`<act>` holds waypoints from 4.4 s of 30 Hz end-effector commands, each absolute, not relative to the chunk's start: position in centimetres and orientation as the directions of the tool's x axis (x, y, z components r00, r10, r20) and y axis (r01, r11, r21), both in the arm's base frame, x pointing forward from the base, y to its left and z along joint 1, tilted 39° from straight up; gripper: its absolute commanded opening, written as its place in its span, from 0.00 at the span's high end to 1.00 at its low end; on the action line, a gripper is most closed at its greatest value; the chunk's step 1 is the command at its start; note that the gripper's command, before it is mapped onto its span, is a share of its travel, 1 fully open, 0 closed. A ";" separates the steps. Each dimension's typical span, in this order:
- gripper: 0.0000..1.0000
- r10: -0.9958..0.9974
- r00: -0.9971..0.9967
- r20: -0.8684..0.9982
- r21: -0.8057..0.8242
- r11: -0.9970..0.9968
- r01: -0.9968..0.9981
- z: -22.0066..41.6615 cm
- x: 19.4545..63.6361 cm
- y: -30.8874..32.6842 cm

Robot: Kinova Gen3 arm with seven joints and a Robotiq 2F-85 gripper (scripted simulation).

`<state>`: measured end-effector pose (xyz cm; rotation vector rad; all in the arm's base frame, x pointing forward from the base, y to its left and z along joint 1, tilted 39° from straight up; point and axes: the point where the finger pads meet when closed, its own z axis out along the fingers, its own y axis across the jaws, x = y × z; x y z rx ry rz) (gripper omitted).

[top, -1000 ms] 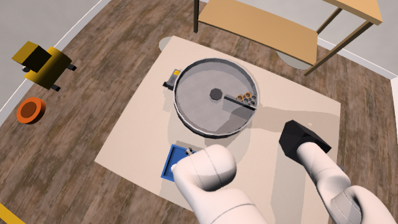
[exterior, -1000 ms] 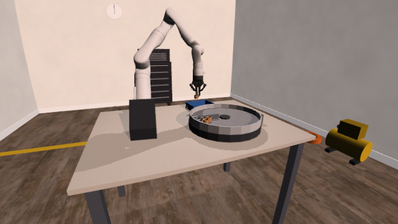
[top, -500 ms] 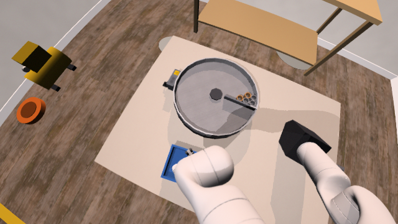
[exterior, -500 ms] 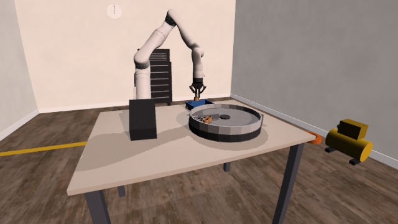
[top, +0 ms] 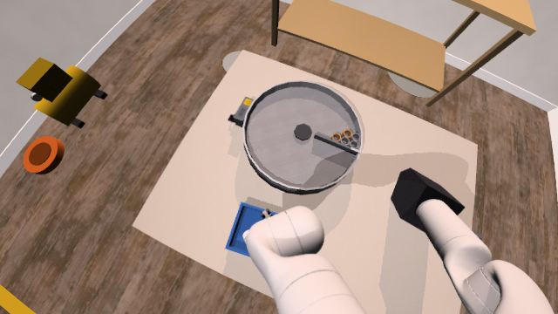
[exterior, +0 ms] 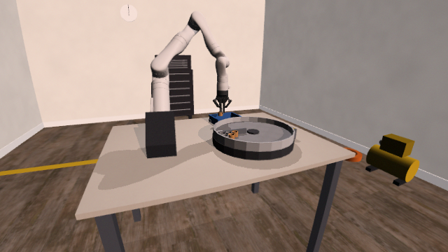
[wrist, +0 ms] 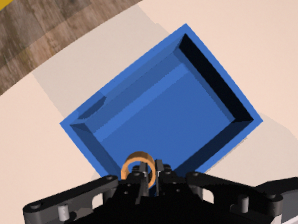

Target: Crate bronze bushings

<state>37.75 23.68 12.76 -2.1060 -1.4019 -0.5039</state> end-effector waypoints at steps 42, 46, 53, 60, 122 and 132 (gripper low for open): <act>1.00 0.715 0.384 0.584 -0.238 -0.302 0.923 10.8 37.8 25.3; 1.00 0.715 0.384 0.584 -0.238 -0.302 0.923 10.8 37.8 25.3; 1.00 0.715 0.384 0.584 -0.238 -0.302 0.923 10.6 37.8 25.5; 1.00 0.715 0.384 0.584 -0.238 -0.302 0.923 10.2 37.8 25.8; 0.84 0.715 0.385 0.584 -0.239 -0.302 0.923 8.6 37.8 27.1; 0.84 0.715 0.385 0.584 -0.239 -0.302 0.923 8.6 37.8 27.1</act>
